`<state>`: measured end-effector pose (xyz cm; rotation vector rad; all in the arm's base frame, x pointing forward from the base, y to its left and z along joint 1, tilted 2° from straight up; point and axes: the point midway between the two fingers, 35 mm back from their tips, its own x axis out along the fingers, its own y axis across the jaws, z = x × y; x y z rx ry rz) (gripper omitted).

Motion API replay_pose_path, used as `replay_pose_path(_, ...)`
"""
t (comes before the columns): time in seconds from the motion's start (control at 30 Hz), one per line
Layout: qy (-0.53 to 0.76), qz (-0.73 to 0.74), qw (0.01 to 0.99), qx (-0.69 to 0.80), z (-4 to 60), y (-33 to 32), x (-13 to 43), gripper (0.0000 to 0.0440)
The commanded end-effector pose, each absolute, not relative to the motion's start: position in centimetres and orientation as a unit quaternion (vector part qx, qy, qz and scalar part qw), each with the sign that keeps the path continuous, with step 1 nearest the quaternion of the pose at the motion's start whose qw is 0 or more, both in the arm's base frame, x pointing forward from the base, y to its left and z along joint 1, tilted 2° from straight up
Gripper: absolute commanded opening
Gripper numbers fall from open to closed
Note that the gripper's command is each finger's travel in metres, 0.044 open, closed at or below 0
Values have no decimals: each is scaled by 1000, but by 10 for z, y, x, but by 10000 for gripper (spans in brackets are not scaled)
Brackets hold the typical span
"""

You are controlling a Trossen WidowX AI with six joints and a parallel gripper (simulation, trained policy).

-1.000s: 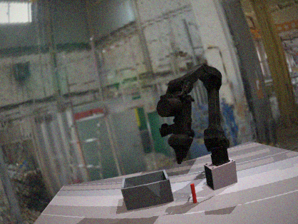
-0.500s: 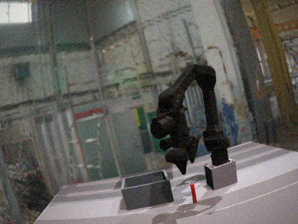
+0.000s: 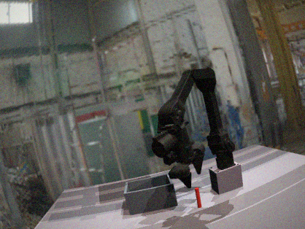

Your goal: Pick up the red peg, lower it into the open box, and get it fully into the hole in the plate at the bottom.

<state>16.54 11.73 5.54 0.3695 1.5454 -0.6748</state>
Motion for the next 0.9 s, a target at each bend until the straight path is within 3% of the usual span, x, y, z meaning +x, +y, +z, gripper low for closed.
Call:
replay_pose_path(0.0,683,-305,644,162,46,118,165,432)
replay_pose_path(0.6,673,-313,651,162,-15,117,168,421)
replay_pose_path(0.87,678,-324,642,150,-36,111,161,227)
